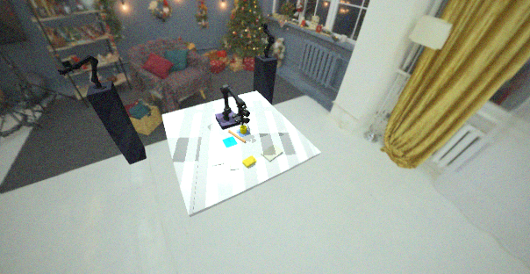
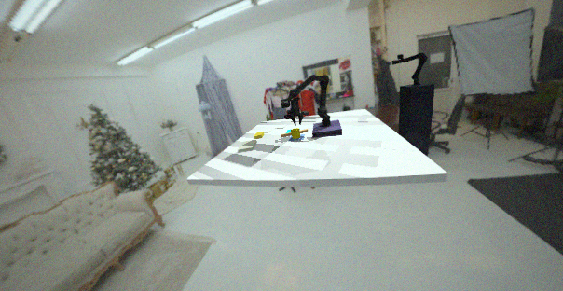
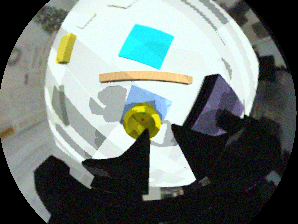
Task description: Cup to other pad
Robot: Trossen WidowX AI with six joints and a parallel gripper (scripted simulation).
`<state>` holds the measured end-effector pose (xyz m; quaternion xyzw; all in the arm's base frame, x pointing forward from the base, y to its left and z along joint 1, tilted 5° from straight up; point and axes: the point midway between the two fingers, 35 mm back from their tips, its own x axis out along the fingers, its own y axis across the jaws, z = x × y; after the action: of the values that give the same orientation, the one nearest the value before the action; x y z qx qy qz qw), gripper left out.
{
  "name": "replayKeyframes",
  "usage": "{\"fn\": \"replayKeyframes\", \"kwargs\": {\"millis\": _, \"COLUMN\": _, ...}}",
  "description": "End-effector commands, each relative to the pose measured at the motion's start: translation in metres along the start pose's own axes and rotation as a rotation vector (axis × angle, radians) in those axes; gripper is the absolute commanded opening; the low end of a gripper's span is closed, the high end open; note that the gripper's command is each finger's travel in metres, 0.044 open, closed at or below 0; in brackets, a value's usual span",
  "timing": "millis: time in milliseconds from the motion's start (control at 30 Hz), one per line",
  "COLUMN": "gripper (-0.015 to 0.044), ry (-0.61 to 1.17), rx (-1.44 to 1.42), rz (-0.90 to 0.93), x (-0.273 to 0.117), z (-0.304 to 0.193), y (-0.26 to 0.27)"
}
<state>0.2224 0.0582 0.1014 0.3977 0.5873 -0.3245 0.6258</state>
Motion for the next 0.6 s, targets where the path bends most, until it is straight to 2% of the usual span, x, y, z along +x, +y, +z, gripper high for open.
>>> {"fn": "replayKeyframes", "kwargs": {"millis": 0, "gripper": 0.0167, "ry": 0.01, "rx": 0.022, "rz": -0.018, "x": -0.001, "z": -0.003, "y": 0.0}}
{"fn": "replayKeyframes", "kwargs": {"millis": 567, "gripper": 0.0167, "ry": 0.01, "rx": 0.022, "rz": -0.018, "x": 0.023, "z": -0.003, "y": 0.002}}
